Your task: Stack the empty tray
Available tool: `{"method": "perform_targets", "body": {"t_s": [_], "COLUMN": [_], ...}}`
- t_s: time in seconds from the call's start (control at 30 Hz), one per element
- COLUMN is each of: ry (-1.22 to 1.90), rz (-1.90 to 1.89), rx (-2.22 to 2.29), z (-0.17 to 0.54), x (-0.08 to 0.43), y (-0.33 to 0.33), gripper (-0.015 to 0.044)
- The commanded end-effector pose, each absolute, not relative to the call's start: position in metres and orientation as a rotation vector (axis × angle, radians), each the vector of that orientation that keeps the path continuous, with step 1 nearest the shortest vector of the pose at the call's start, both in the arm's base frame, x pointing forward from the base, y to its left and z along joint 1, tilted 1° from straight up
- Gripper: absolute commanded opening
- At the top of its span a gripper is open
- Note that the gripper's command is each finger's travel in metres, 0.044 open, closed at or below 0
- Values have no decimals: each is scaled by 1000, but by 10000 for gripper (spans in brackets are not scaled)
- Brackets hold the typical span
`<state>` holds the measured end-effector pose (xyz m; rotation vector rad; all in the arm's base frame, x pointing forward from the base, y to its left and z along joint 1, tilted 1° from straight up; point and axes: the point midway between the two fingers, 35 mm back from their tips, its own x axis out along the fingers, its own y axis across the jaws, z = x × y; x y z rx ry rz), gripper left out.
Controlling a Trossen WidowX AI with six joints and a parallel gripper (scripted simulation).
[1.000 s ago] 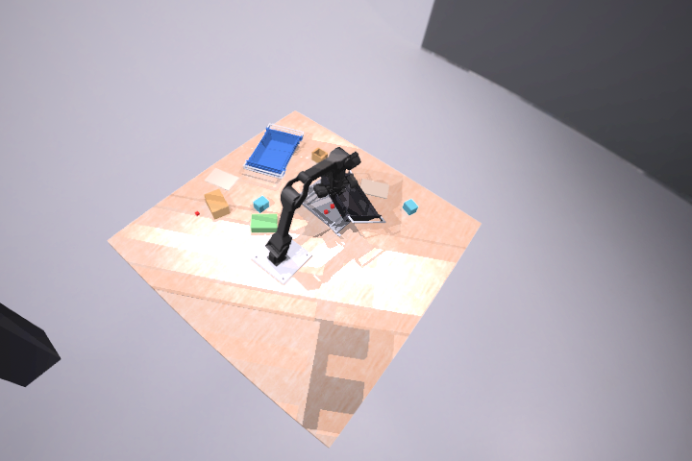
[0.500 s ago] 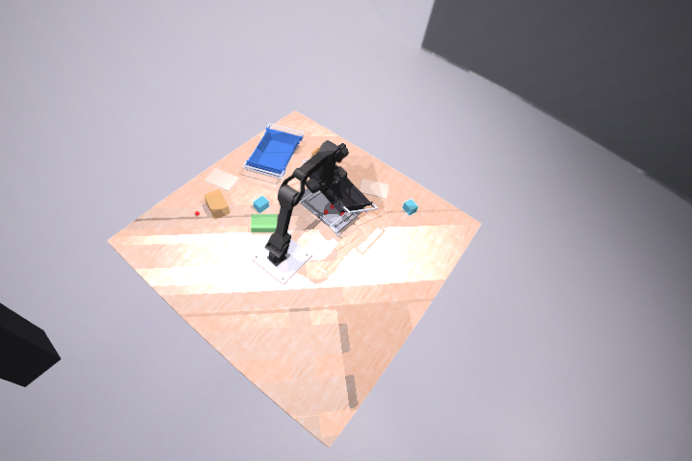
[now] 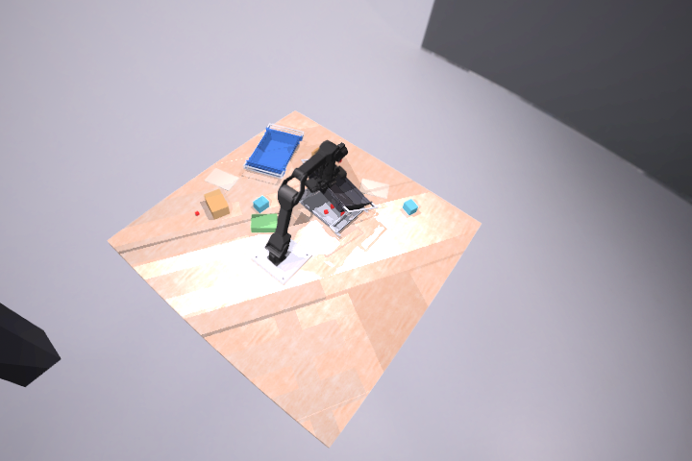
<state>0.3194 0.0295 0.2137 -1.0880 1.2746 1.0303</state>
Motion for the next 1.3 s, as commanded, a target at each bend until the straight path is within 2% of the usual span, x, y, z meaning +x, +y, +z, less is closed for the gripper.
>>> {"method": "perform_targets", "body": {"t_s": [0.0, 1.27], "ry": [1260, 1253], "rz": [1018, 1024], "rx": [-1100, -1105], "z": [219, 217], "x": [318, 319], "y": [29, 50], "gripper": [0, 0]}}
